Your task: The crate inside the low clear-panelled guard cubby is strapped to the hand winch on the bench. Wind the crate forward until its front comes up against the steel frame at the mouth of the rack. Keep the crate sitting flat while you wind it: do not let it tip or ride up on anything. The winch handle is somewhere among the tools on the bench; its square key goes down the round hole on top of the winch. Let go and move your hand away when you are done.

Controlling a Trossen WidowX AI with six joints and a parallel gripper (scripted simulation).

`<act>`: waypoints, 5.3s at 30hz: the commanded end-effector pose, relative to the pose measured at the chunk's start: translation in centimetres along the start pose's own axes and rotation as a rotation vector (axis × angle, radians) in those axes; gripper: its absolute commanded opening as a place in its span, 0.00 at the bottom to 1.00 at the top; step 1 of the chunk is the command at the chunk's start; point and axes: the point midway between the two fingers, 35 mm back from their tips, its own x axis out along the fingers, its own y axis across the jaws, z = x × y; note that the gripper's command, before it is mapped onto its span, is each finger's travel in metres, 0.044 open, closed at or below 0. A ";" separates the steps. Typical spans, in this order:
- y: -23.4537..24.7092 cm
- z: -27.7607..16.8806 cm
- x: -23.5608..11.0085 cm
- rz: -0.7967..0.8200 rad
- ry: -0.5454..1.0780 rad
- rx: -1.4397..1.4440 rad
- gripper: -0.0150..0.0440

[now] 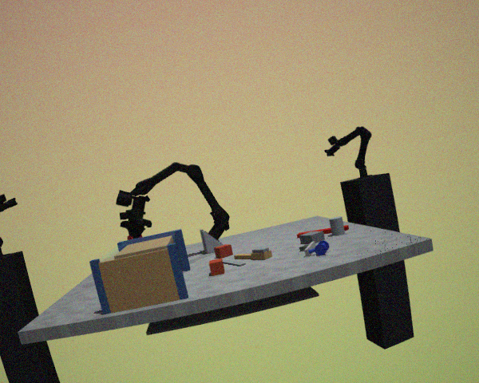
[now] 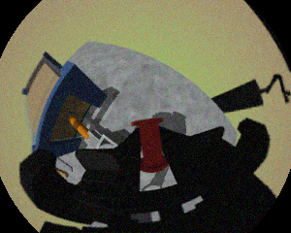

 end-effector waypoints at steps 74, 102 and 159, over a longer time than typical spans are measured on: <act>8.9 4.5 2.1 0.021 -0.007 -0.014 0.25; 12.3 4.0 1.9 0.023 -0.006 -0.014 0.25; 17.7 0.1 0.2 0.026 -0.002 -0.013 0.25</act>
